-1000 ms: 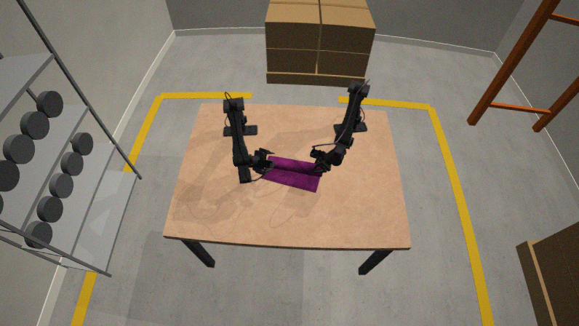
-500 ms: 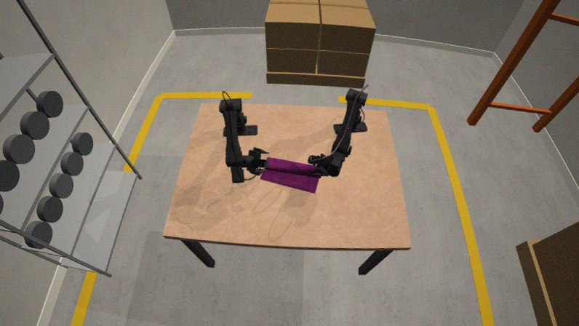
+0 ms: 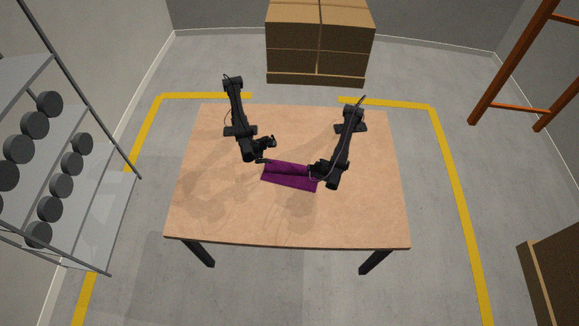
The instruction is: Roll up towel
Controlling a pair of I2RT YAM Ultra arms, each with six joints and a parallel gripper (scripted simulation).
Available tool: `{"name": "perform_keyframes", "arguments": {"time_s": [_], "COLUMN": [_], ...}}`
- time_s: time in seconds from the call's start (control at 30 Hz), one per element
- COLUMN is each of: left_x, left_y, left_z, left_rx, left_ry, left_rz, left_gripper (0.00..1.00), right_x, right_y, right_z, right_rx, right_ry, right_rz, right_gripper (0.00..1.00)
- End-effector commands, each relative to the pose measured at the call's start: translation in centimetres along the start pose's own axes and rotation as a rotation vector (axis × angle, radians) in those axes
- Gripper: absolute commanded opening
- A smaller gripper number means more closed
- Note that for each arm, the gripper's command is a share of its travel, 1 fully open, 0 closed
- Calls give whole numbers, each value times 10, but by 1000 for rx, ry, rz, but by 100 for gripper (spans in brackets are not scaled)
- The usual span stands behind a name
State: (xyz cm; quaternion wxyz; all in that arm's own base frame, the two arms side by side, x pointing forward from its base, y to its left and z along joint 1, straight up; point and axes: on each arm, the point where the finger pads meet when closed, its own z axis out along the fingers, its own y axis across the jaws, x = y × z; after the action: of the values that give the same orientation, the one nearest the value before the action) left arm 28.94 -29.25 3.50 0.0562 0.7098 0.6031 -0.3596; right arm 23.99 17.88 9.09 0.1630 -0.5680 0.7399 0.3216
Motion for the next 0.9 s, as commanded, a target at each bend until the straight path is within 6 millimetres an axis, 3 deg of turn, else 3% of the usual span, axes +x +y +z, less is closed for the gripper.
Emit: {"name": "perform_keyframes", "arguments": {"time_s": [0.0,0.4,0.87], "left_x": [-1,-2,4], "left_y": [-20,-20,-16], "left_z": [-4,-5,3], "left_rx": [186,286,286], "left_ry": [-2,3,3], "left_rz": [-103,-186,-186], "left_gripper": [36,36,36], "right_x": [-10,-20,-24], "right_y": [-16,-6,-29], "right_z": [4,14,-4], "right_rx": [261,548,500], "right_ry": [-16,-9,-11], "right_rz": [-116,-329,-405], "right_gripper": [93,97,98]}}
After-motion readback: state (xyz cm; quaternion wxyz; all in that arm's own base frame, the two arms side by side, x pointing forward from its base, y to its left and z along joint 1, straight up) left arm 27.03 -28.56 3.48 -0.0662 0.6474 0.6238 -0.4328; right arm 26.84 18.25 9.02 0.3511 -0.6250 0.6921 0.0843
